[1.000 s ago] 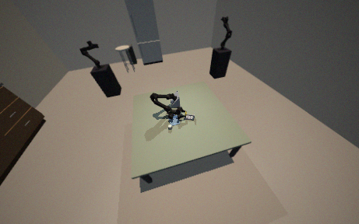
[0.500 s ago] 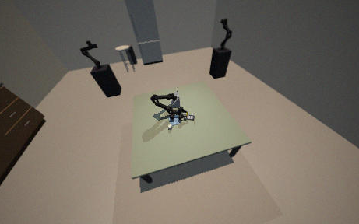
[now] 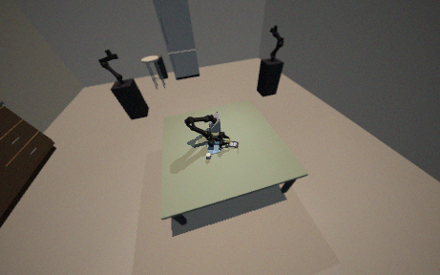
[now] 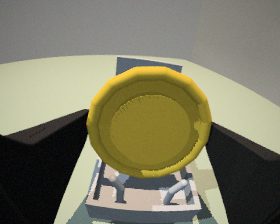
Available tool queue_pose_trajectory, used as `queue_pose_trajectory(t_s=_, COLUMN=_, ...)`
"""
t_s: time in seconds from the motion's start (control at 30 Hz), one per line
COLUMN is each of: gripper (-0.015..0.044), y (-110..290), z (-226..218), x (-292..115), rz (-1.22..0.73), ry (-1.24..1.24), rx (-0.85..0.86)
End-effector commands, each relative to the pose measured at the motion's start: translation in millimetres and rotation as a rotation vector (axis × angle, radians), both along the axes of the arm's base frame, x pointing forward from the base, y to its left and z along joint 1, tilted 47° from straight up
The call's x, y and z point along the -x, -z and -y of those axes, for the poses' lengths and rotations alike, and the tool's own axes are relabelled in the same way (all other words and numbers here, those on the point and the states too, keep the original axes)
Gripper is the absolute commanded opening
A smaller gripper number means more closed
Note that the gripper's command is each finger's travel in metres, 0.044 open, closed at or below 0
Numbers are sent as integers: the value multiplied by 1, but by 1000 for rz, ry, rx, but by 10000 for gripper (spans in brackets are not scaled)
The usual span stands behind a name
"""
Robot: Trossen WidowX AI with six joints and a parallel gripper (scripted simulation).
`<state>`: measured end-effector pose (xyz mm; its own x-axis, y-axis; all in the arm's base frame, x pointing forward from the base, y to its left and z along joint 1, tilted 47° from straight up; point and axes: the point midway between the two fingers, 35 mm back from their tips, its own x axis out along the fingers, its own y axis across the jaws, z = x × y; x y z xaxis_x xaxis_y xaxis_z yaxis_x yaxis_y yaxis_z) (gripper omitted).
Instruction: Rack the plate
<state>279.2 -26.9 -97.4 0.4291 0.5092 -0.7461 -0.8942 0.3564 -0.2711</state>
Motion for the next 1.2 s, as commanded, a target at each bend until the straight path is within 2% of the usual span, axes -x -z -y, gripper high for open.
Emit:
queue_pose_trajectory(t_s=0.0, gripper=53, y=0, z=0, x=0, rz=0, ry=0, rx=0)
queue_pose_trajectory(t_s=0.43, gripper=394, y=0, z=0, x=0, rz=0, ry=0, rx=0)
queue_pose_trajectory(t_s=0.77, gripper=400, y=-1, z=-1, x=-1, rz=-1, ry=0, rx=0)
queue_pose_trajectory(t_s=1.07, gripper=400, y=-73, z=-77, x=-15, rz=-8, ry=8, rx=-11)
queue_pose_trajectory(t_s=1.17, gripper=400, y=-80, z=-79, x=-24, rz=-7, ry=10, rx=-16)
